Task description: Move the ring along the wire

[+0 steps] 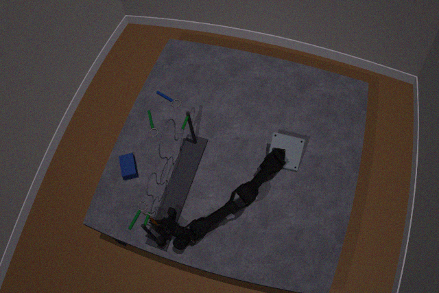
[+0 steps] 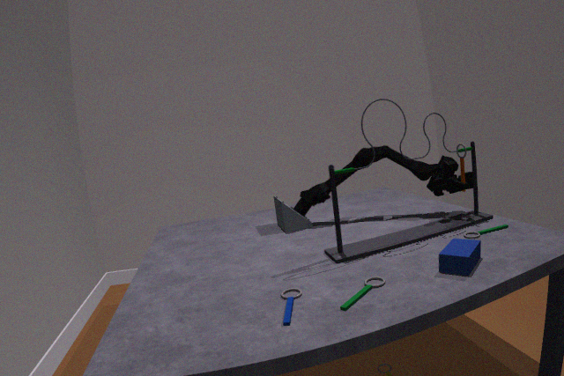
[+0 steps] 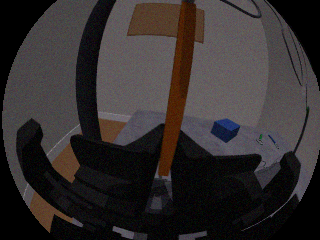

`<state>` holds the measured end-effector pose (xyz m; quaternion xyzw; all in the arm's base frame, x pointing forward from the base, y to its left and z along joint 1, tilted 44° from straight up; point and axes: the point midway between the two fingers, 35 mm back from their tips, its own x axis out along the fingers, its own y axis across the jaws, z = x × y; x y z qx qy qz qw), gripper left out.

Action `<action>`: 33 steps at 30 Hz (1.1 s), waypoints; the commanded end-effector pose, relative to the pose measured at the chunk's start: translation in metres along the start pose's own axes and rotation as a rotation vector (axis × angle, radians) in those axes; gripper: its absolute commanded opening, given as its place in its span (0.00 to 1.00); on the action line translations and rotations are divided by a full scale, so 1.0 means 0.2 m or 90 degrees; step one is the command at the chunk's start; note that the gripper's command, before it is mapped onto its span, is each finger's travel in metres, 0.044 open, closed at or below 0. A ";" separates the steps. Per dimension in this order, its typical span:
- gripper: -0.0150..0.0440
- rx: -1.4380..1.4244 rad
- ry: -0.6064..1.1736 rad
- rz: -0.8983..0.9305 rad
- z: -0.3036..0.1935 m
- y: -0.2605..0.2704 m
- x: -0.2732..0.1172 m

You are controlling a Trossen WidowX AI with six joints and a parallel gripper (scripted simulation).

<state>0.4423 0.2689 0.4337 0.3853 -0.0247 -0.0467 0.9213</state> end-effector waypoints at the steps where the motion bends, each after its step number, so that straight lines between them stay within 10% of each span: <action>1: 0.00 0.003 0.018 0.002 0.01 -0.01 -0.02; 33: 0.00 -0.061 0.326 -0.018 0.09 -0.23 -0.30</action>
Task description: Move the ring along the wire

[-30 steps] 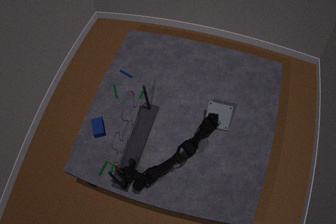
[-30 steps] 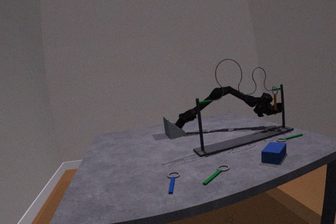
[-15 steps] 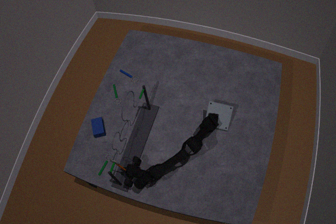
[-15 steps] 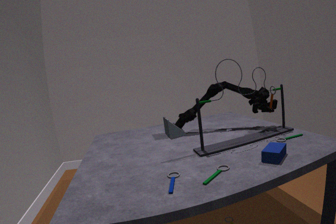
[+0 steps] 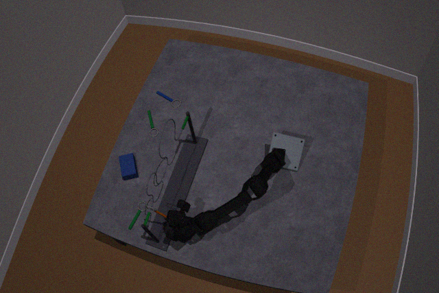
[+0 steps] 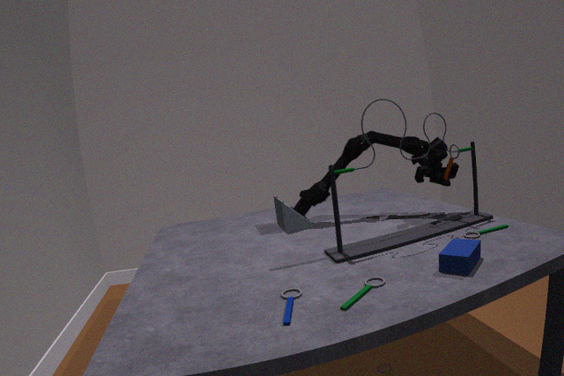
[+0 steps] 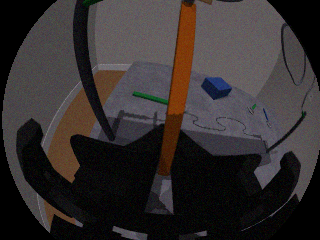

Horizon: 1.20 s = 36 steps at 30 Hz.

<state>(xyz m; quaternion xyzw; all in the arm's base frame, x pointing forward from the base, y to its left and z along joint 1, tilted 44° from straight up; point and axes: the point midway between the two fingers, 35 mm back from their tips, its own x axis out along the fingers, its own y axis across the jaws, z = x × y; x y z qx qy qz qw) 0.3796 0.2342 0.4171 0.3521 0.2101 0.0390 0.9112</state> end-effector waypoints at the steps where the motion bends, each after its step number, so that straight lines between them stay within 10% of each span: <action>1: 0.00 -0.021 0.008 -0.010 0.00 -0.04 -0.01; 36: 0.00 -0.421 0.000 -0.237 0.16 -0.54 -0.09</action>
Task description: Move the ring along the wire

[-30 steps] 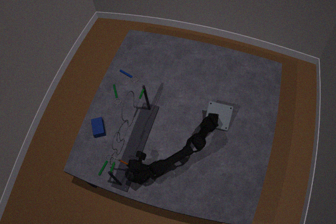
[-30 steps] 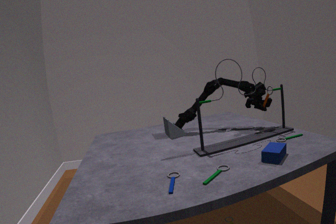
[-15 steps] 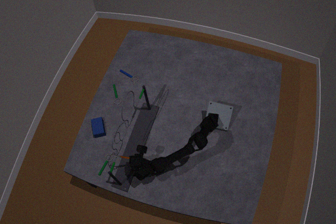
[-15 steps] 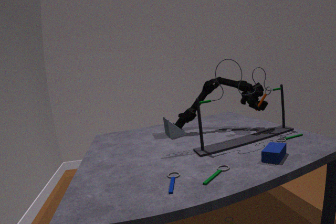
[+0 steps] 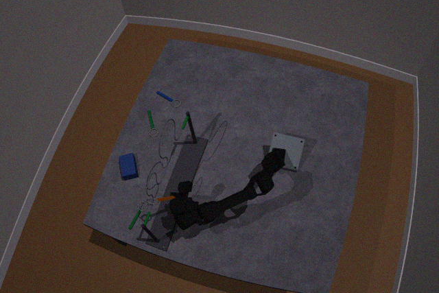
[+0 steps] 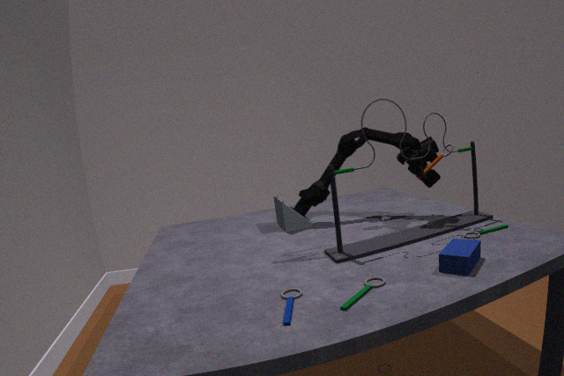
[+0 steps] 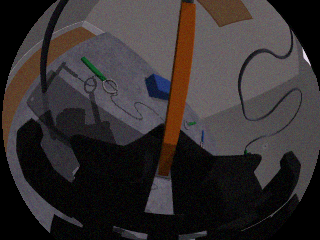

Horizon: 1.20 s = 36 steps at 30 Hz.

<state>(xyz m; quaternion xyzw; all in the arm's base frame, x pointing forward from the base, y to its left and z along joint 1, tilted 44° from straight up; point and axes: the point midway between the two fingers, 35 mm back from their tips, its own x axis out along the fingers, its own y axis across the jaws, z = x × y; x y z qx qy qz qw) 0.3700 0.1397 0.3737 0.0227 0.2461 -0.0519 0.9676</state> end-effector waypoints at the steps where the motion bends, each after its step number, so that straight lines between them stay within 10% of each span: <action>1: 0.00 -0.045 -0.002 -0.028 0.00 -0.07 -0.01; 36: 0.00 -0.501 -0.007 -0.283 0.24 -0.58 -0.14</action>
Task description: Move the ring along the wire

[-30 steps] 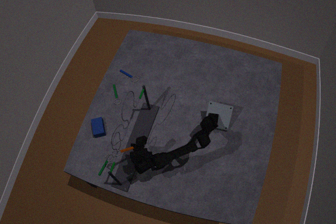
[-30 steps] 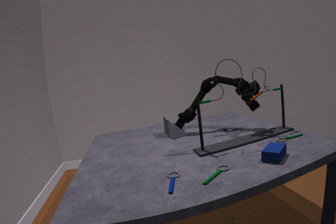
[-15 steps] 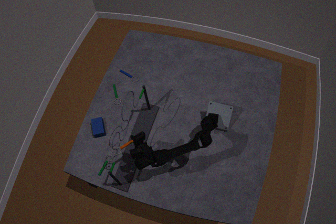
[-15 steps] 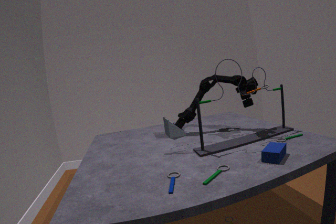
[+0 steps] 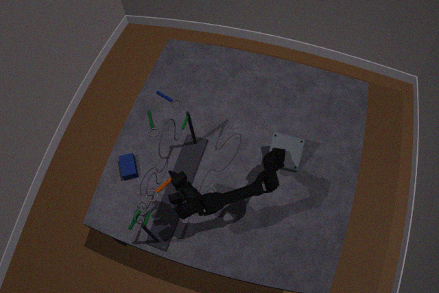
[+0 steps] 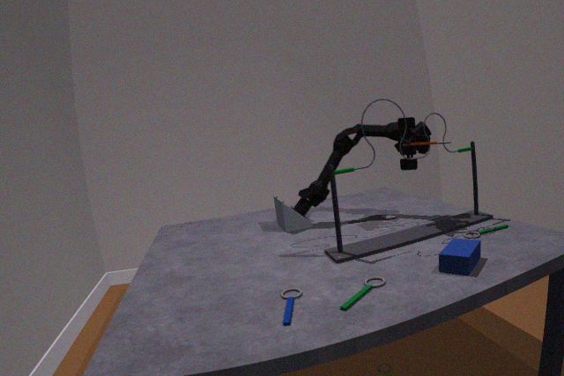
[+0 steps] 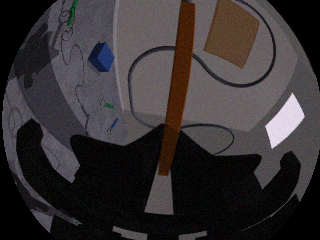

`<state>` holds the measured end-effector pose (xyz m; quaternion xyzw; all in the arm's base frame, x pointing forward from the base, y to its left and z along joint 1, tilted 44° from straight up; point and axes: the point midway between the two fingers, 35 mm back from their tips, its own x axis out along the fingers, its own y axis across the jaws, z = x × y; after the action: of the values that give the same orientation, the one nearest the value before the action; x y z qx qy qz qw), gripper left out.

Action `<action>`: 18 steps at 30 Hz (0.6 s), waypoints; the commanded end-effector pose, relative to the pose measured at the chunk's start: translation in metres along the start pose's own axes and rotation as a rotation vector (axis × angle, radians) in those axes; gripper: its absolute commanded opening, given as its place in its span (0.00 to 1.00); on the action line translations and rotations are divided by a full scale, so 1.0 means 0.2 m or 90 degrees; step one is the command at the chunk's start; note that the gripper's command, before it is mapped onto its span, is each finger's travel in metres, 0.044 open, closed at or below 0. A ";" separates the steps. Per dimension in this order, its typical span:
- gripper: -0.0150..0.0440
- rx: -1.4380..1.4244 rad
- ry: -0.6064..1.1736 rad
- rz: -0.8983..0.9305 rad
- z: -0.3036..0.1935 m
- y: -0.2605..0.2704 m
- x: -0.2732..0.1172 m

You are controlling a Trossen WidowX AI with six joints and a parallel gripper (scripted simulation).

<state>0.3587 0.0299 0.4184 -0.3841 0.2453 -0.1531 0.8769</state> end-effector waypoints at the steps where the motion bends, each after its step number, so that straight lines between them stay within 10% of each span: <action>1: 0.00 -0.028 -0.002 -0.022 0.00 -0.06 -0.01; 18: 0.00 -0.162 -0.001 -0.096 0.03 -0.25 -0.03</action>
<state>0.3549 0.0070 0.4536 -0.4990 0.2351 -0.1789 0.8147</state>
